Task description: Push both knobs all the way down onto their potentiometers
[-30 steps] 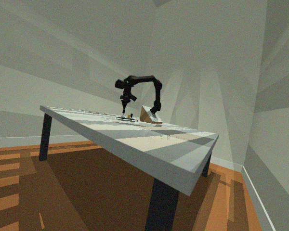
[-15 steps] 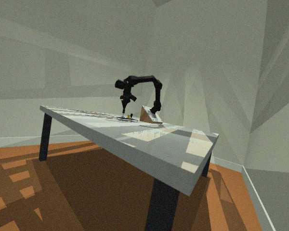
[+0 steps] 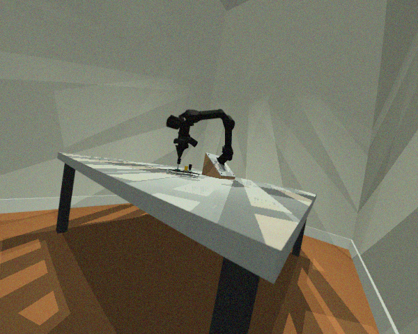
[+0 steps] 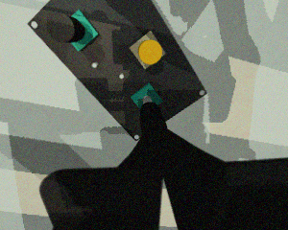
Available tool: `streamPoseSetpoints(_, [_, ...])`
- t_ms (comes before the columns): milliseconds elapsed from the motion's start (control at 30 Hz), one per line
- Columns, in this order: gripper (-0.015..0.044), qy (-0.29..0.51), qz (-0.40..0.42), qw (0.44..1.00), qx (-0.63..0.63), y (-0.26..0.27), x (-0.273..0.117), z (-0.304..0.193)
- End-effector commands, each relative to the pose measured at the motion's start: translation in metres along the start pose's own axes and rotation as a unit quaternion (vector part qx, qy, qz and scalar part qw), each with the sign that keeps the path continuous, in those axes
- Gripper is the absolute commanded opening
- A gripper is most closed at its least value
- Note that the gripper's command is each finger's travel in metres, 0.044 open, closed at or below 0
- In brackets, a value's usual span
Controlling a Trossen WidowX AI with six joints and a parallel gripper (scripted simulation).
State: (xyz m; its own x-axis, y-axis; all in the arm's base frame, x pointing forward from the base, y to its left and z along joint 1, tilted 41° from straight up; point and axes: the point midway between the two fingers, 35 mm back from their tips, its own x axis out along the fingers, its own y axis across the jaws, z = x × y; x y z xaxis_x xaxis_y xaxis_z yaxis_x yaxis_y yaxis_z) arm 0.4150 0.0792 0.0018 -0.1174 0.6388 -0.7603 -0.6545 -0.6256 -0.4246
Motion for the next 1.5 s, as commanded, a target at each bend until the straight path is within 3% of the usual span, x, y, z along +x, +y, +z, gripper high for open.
streamPoseSetpoints(0, [0.0000,-0.003,-0.002,1.000,0.001,0.000,0.005,0.001])
streamPoseSetpoints(1467, [0.0000,-0.003,-0.002,1.000,0.001,-0.001,0.027,0.001])
